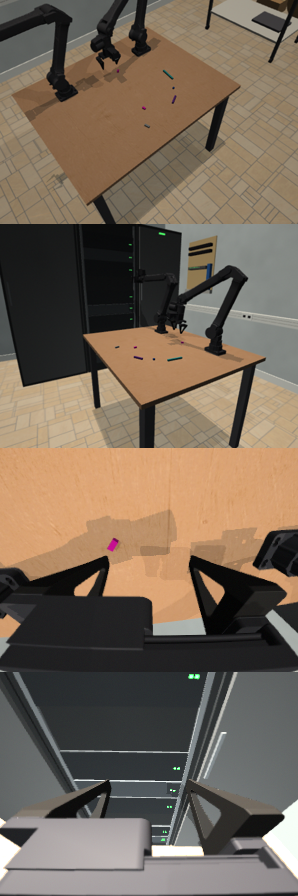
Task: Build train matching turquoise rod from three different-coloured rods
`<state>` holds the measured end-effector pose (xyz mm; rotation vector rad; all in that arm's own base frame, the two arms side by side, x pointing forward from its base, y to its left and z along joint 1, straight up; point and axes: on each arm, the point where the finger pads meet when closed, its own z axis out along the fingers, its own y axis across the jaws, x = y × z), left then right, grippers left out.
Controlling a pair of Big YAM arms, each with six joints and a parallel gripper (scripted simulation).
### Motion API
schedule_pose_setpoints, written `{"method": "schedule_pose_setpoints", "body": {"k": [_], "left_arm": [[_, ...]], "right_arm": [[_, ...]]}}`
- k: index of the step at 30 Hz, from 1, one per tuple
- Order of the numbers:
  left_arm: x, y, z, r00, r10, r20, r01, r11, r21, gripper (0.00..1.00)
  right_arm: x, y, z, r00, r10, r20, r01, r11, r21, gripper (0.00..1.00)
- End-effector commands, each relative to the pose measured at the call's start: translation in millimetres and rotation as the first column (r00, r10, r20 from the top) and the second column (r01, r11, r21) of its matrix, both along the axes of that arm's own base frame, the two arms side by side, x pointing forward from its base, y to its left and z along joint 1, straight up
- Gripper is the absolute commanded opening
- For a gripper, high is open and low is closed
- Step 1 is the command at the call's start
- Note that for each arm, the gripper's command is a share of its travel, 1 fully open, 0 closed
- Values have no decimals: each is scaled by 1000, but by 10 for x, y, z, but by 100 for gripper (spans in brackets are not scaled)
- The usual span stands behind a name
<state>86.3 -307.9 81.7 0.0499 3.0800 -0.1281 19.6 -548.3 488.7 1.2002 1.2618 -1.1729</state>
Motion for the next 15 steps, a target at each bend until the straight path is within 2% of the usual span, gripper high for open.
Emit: {"method": "schedule_pose_setpoints", "body": {"k": [1,5,7,15], "left_arm": [[-238,-215,92,997,67,-35,-66,998,24,100],[-379,-206,71,996,69,-54,-66,997,50,100],[-316,-193,70,994,91,-53,-88,995,53,100],[-367,-217,56,996,75,-53,-72,996,44,100]], "right_arm": [[-92,35,118,1000,-19,13,19,999,-35,100],[-92,35,118,1000,-19,13,19,999,-35,100],[-92,35,118,1000,-19,13,19,999,-35,100],[-92,35,118,1000,-19,13,19,999,-35,100]]}}
